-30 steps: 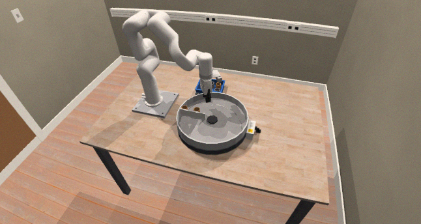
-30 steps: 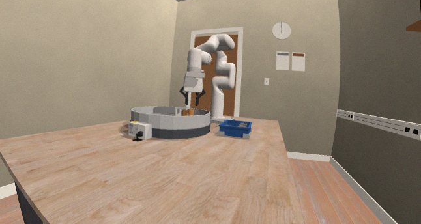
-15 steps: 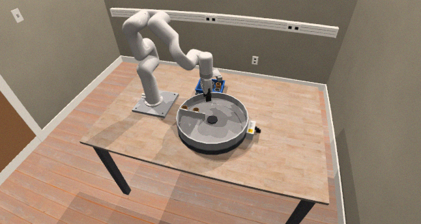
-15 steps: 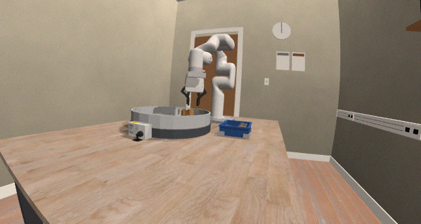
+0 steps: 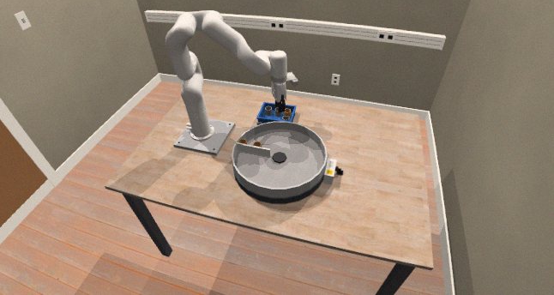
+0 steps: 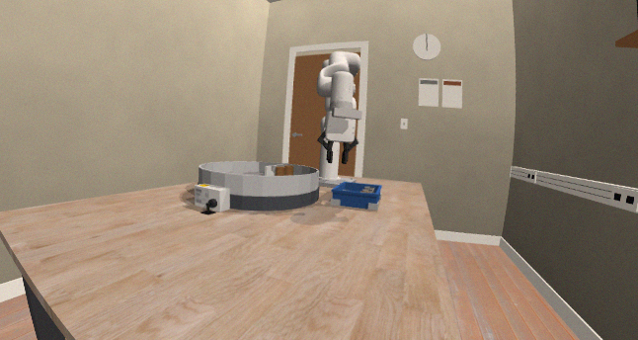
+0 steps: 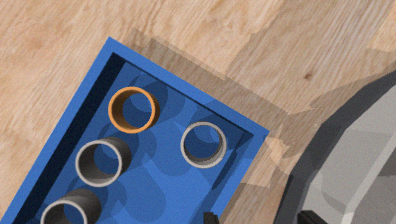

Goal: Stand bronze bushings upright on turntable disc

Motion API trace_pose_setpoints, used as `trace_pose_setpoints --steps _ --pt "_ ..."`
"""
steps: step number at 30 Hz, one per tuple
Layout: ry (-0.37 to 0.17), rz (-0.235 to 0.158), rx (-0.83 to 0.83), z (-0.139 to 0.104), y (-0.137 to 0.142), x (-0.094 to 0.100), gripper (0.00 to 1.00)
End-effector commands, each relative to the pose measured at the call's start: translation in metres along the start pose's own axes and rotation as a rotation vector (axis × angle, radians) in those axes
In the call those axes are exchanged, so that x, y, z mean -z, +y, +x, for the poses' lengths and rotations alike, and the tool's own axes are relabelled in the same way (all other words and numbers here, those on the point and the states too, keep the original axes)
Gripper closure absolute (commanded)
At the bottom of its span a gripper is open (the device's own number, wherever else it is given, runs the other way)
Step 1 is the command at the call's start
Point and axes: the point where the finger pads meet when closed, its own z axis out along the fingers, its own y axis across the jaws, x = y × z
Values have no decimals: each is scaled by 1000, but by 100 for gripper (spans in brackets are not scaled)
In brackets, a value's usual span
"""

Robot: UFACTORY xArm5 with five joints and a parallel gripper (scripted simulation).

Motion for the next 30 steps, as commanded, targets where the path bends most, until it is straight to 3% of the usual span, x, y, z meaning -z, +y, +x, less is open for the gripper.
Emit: trace_pose_setpoints --steps 1,4,11,21,30 --pt "-4 1 -10 44 -55 1 52" --pt "-4 1 -10 64 -82 0 52" --pt "-4 1 -10 67 -85 0 52" --pt "-3 1 -10 94 -113 1 52" --pt "-3 1 -10 95 -114 1 52"
